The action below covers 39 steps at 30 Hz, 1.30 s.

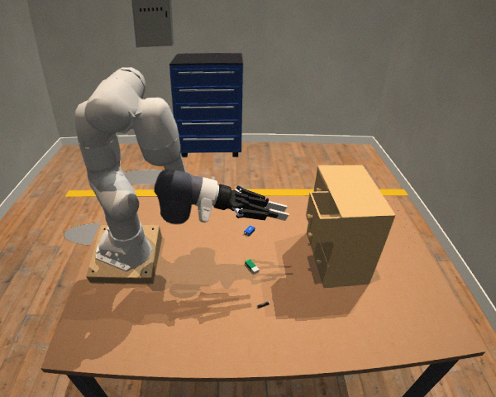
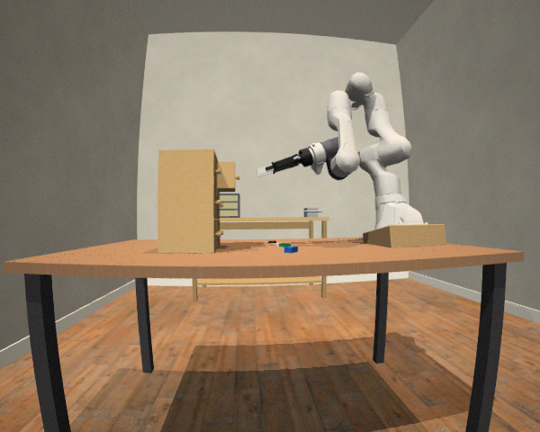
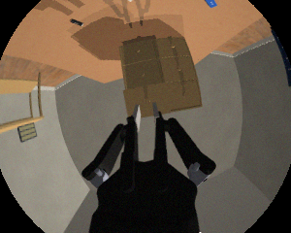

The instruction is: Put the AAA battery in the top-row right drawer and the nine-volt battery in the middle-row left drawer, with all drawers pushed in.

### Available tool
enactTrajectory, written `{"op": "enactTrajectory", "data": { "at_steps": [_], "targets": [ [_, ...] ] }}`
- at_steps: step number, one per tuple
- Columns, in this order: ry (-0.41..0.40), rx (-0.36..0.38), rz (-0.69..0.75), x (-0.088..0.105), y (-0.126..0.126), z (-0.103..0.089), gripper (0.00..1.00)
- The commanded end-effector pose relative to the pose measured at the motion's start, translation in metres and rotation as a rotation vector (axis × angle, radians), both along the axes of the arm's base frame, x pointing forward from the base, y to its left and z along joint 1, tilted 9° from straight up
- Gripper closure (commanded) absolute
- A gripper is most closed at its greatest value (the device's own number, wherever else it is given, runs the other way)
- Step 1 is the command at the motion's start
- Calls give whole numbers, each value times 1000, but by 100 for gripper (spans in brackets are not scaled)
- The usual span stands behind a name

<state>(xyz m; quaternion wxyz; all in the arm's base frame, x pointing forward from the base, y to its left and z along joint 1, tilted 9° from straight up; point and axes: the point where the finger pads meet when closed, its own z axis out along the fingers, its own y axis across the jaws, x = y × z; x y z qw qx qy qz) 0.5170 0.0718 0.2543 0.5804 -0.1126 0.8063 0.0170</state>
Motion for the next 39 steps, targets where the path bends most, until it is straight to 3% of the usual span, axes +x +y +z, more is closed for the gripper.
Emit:
{"op": "enactTrajectory", "data": {
  "at_steps": [1,18,32,35,39],
  "targets": [
    [5,-61,10,-18,-6,0,80],
    [47,-69,4,-22,-6,3,80],
    [246,-110,-24,-39,-7,20,80],
    [231,-88,-40,-39,-7,20,80],
    [296,-122,-30,-43,-7,24,80]
  ]
}}
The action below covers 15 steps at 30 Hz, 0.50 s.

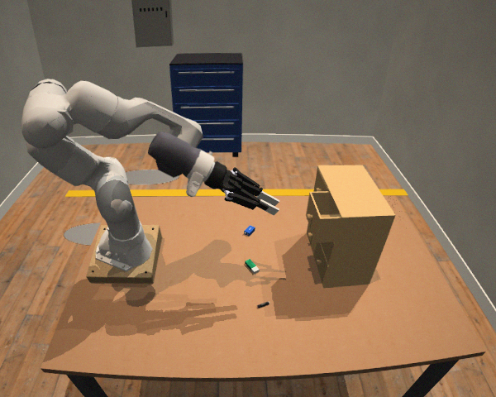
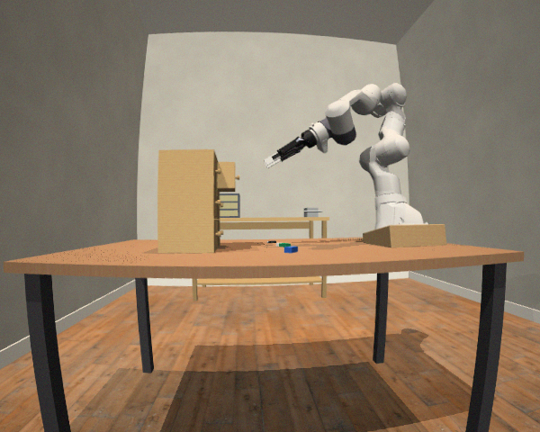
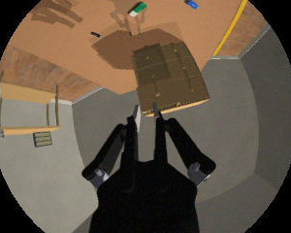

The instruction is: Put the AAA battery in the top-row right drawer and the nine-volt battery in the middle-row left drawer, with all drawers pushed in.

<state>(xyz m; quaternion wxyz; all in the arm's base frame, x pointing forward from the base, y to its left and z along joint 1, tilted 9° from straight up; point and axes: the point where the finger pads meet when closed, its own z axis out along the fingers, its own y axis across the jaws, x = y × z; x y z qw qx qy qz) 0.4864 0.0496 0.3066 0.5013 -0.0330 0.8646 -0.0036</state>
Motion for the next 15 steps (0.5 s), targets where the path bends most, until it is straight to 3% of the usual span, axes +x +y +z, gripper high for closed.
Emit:
{"op": "enactTrajectory", "data": {
  "at_steps": [1,4,8,15],
  "targets": [
    [128,-140,148,-14,15,-27,80],
    [175,-146,144,-18,15,-22,80],
    [175,-146,144,-18,15,-22,80],
    [301,-163,129,-29,14,-13,80]
  ]
}}
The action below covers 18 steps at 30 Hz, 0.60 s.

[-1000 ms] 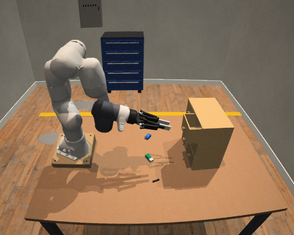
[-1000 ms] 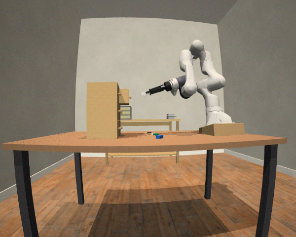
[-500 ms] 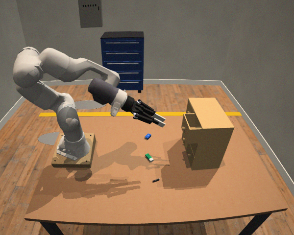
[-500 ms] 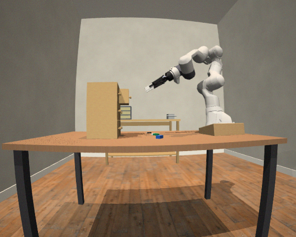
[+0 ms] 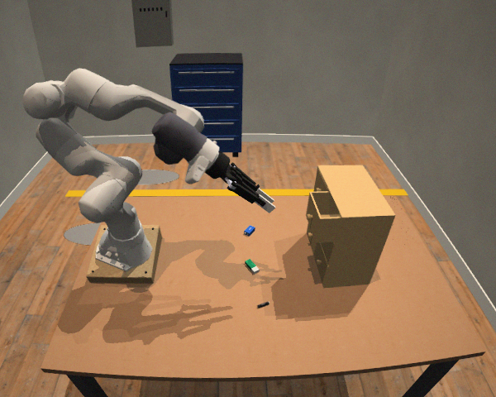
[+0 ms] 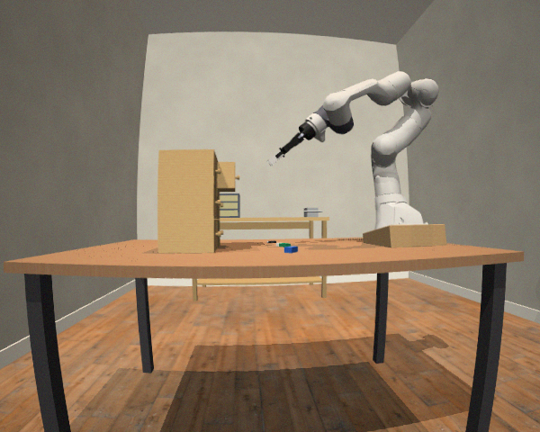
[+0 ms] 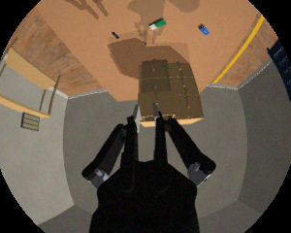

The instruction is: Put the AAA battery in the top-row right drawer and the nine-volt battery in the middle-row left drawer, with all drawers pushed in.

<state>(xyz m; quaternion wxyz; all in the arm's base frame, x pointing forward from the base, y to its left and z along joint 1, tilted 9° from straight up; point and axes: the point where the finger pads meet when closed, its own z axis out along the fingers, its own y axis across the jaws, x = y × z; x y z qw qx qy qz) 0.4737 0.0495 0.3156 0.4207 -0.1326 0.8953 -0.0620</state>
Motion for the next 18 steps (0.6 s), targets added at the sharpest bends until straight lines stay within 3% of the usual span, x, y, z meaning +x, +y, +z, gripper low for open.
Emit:
{"op": "enactTrajectory", "data": {
  "at_steps": [1,5,8,13,15,18],
  "targets": [
    [166,30,-5,-19,14,-19,80],
    [300,2,-32,-30,13,-8,80],
    [300,2,-32,-30,13,-8,80],
    [471,-34,-67,-46,12,7,80],
    [471,-34,-67,-46,12,7,80],
    [558,-53,-84,-53,12,14,80]
  ]
}}
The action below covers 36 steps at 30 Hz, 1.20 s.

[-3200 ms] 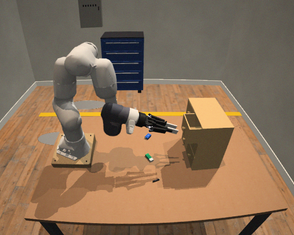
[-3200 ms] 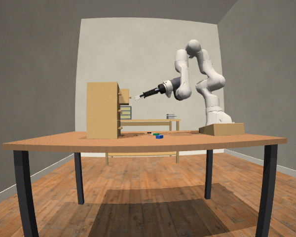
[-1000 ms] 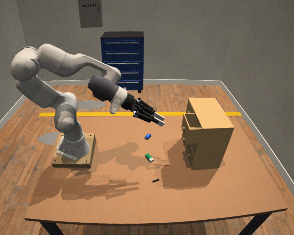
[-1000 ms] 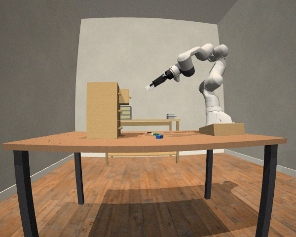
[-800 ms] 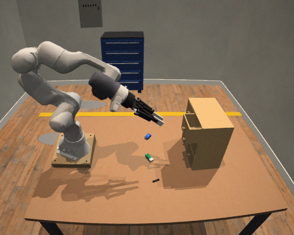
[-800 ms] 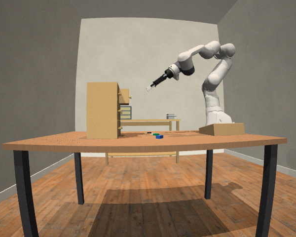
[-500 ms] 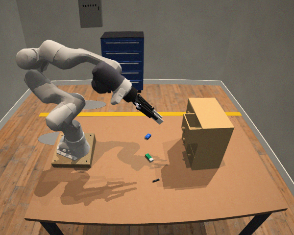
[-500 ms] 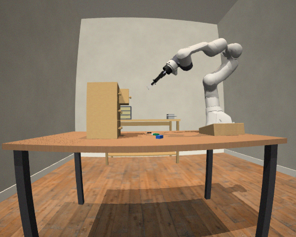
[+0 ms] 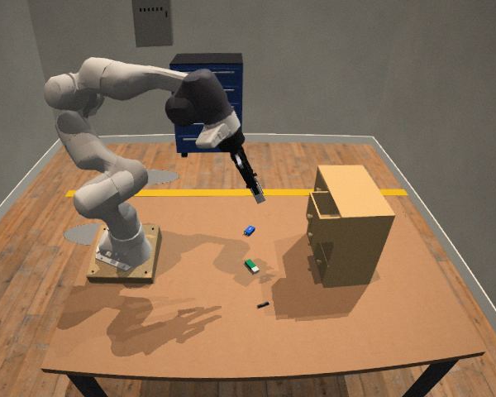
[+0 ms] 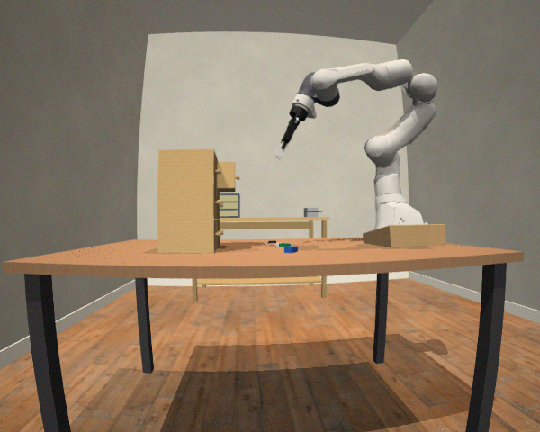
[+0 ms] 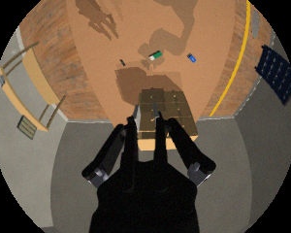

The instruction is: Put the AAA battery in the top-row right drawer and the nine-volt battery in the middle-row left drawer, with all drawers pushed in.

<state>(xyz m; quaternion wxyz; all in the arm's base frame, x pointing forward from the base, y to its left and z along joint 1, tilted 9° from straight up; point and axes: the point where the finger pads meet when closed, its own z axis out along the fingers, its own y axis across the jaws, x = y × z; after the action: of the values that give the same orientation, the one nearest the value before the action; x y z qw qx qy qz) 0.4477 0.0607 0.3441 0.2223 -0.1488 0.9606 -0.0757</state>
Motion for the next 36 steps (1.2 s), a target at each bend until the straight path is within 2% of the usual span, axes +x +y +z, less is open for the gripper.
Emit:
{"op": "enactTrajectory", "data": {
  "at_steps": [1,7,12,22,36],
  "targets": [
    [169,12,-75,-29,1,-12,80],
    [299,-20,-100,-41,0,-1,80],
    [370,-38,-114,-47,-1,5,80],
    [418,-49,-123,-51,-1,9,80],
    [422,-50,-124,-52,-1,9,80]
  ]
}}
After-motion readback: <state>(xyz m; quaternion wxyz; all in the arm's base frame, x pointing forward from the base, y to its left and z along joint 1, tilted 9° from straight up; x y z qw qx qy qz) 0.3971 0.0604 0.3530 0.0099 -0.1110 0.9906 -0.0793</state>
